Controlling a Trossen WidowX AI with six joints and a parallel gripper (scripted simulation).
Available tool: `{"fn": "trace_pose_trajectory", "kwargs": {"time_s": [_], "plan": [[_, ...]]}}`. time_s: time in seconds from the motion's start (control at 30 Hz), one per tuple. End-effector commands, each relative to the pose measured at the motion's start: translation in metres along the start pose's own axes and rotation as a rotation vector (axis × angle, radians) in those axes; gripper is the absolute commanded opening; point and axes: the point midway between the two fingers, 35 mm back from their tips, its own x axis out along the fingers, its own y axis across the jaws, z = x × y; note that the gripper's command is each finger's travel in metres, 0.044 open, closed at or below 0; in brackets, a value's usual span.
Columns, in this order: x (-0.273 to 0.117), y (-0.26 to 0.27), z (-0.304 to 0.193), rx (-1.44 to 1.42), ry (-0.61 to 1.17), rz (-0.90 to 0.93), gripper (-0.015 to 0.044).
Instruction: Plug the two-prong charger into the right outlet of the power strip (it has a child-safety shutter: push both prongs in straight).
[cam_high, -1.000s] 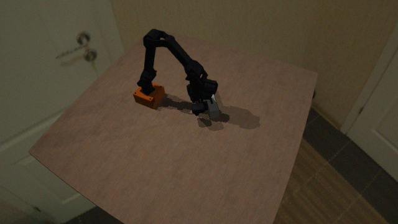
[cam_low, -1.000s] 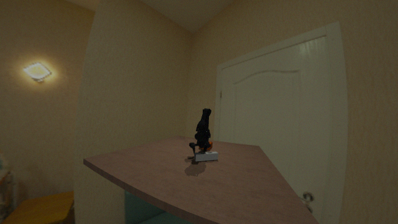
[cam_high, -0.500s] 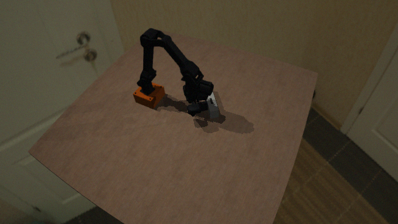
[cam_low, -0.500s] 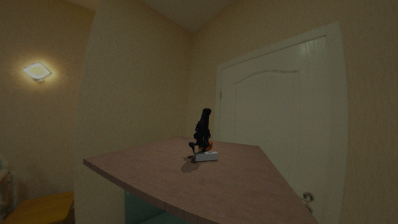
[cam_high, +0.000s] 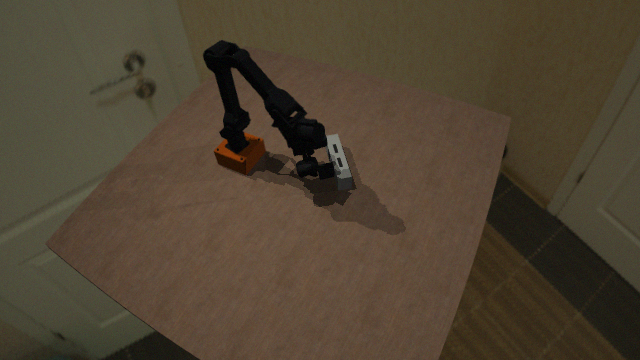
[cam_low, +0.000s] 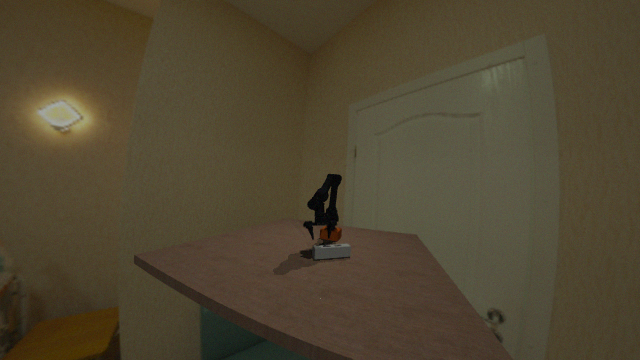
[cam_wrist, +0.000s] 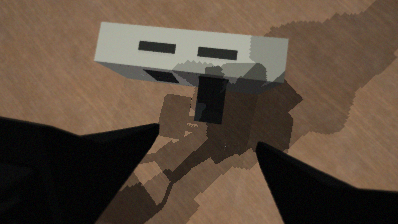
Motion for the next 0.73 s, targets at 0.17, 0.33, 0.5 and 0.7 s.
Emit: {"fn": "trace_pose_trajectory", "kwargs": {"time_s": [0.17,0.33,0.5,0.7], "plan": [[-0.0266,0.0022,0.0126,-0.034,-0.210,-0.012,0.0440],[-0.0266,0.0022,0.0126,-0.034,-0.210,-0.012,0.0440],[-0.0266,0.0022,0.0126,-0.034,-0.210,-0.012,0.0440],[-0.0266,0.0022,0.0126,-0.034,-0.210,-0.012,0.0440]]}}
